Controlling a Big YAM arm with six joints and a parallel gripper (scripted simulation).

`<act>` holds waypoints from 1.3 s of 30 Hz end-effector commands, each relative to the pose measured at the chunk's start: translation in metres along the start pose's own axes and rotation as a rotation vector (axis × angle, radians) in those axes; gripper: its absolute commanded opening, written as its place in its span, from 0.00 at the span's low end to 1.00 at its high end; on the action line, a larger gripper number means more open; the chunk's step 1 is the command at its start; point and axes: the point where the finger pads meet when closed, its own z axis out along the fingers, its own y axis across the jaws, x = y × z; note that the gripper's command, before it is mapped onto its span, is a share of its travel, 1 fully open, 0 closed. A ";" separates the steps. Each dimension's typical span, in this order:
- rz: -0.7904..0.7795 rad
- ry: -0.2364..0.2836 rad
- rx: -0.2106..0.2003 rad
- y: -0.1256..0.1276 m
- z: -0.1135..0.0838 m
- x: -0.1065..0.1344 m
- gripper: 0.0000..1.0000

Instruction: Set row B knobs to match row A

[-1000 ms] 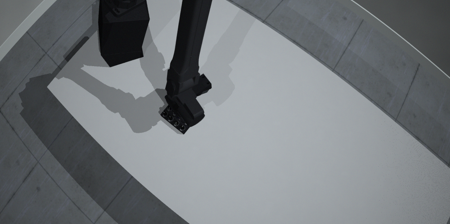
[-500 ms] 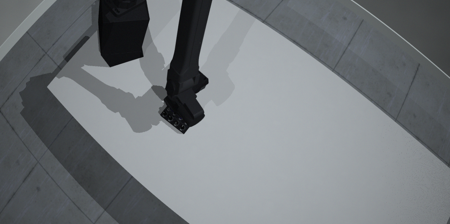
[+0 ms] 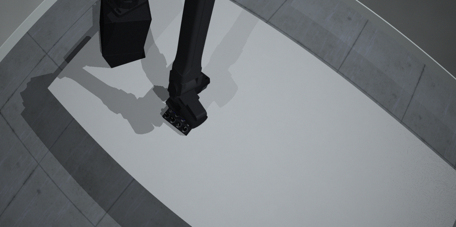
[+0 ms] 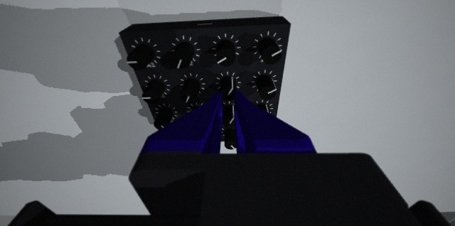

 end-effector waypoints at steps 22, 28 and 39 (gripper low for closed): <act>-0.027 -0.004 0.007 -0.006 0.003 -0.001 0.18; -0.027 -0.004 0.007 -0.006 0.003 -0.001 0.18; -0.027 -0.001 0.016 -0.010 -0.006 -0.001 0.18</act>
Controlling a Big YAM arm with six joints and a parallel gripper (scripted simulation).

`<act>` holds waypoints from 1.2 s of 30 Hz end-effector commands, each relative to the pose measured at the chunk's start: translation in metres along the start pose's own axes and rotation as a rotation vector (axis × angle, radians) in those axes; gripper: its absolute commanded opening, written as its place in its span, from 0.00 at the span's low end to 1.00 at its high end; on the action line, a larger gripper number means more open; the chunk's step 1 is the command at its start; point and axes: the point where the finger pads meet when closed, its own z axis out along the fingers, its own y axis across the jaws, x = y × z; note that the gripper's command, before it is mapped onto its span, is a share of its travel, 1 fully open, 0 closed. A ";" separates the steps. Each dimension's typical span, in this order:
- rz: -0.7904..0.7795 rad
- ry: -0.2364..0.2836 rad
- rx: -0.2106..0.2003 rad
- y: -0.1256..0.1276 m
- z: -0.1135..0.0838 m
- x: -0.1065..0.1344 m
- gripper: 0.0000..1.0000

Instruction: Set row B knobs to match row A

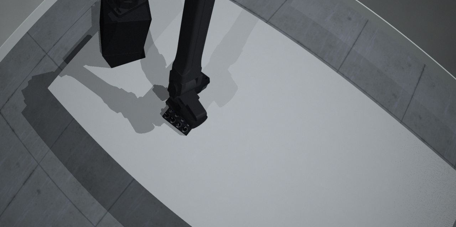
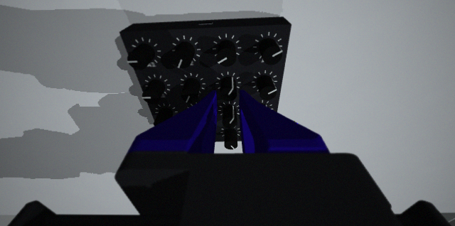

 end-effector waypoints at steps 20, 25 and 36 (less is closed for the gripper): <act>-0.003 -0.011 -0.020 0.007 -0.035 -0.002 0.18; -0.009 -0.008 -0.010 0.003 -0.035 -0.001 0.18; -0.004 -0.008 -0.010 0.003 -0.035 -0.001 0.18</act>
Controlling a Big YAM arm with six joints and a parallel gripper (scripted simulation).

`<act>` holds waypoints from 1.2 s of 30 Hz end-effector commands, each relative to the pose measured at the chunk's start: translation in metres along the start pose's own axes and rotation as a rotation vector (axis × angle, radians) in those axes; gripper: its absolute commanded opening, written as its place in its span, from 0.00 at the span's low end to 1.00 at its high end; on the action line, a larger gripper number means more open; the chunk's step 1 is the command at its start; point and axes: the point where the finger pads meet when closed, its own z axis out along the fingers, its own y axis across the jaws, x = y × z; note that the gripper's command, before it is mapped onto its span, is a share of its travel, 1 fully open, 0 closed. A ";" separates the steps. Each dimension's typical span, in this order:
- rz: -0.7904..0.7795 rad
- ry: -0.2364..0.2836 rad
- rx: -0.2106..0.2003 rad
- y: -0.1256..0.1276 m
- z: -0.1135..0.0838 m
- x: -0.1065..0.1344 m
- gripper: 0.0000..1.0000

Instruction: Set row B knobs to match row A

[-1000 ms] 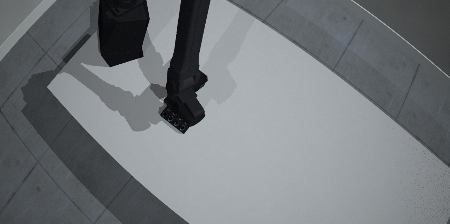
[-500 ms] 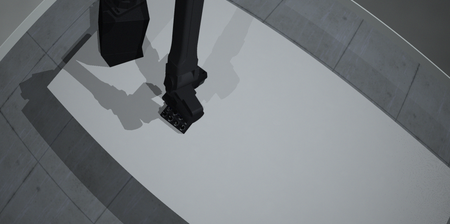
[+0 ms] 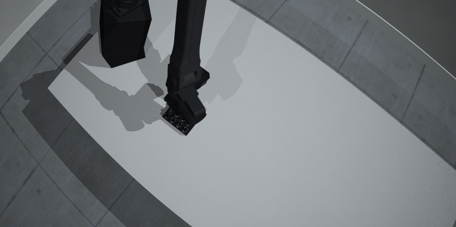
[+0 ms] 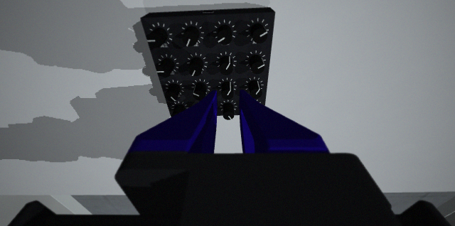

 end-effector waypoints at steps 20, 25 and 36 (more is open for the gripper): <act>-0.002 -0.010 -0.012 0.005 0.002 -0.001 0.18; -0.002 -0.010 -0.012 0.005 0.002 -0.001 0.18; 0.058 -0.008 -0.009 0.003 -0.002 -0.002 0.18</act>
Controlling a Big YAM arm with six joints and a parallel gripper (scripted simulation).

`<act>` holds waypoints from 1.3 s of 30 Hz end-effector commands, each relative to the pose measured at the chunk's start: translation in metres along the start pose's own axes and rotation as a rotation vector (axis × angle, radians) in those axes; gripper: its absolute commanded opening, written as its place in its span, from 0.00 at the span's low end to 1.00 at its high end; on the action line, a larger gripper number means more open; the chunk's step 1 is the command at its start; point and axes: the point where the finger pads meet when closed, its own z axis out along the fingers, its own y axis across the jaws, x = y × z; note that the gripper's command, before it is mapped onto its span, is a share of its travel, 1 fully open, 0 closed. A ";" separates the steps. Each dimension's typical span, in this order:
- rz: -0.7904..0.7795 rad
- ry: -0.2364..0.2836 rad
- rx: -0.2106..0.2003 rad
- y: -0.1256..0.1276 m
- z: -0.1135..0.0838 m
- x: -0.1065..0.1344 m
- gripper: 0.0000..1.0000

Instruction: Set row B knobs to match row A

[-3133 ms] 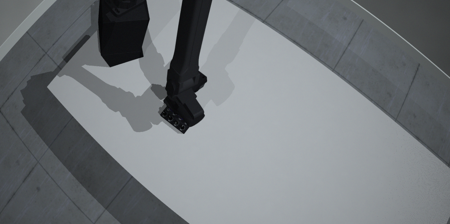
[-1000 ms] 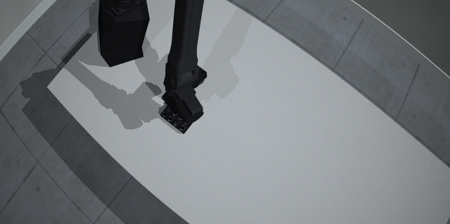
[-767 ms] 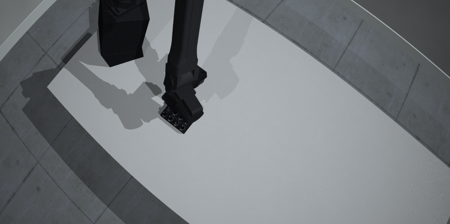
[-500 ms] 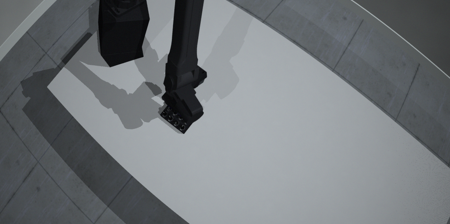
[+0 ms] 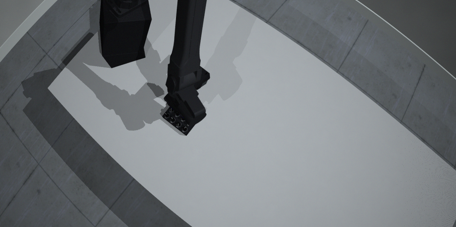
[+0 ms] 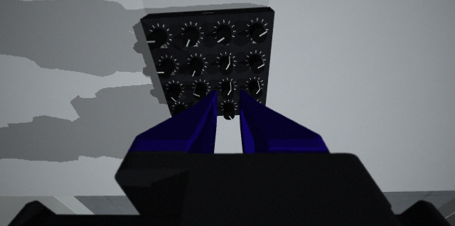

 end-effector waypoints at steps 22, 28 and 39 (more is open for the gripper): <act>0.598 -0.002 0.016 -0.003 -0.017 0.000 0.18; 0.750 -0.003 0.009 0.000 -0.016 0.000 0.18; 0.991 -0.006 0.018 -0.003 -0.022 -0.001 0.18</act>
